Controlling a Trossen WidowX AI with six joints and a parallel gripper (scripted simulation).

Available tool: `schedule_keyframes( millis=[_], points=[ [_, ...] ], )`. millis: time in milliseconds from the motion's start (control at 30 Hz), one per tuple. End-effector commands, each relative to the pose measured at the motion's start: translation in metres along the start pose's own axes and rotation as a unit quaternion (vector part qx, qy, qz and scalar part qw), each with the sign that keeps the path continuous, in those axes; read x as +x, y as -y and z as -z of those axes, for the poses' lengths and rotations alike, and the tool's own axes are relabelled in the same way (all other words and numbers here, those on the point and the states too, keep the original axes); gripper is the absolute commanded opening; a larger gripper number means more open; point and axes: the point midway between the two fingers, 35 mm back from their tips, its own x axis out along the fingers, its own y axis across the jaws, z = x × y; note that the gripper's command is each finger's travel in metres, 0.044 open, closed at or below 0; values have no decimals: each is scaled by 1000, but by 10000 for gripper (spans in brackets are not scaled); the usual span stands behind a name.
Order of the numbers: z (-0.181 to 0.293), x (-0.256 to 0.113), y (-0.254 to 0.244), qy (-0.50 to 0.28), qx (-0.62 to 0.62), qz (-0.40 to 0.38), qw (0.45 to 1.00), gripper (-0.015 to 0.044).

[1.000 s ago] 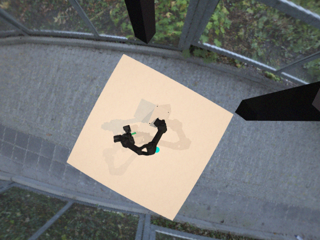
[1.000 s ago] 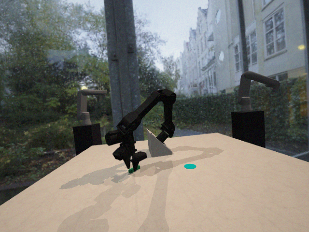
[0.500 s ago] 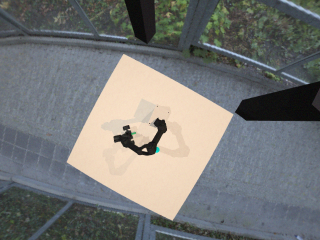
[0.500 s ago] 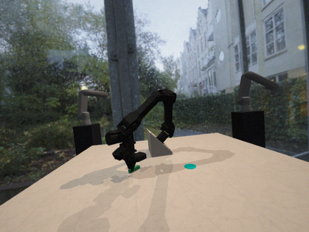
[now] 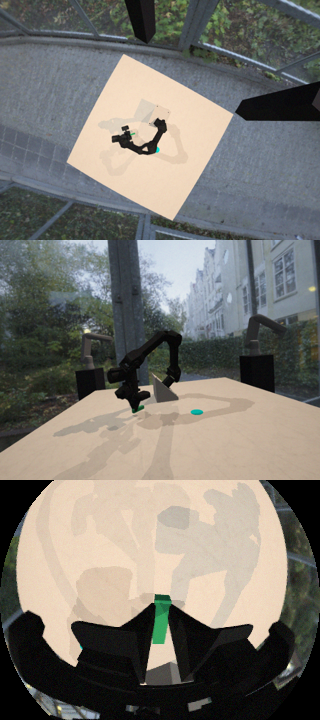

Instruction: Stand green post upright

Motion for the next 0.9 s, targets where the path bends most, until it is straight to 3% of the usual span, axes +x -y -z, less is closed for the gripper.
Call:
schedule_keyframes(
  millis=[0, 867],
  points=[
    [-3, -16, -1, 7, -5, 4, 1000, 22],
    [3, -88, 0, 6, -4, 4, 1000, 22]
  ],
)
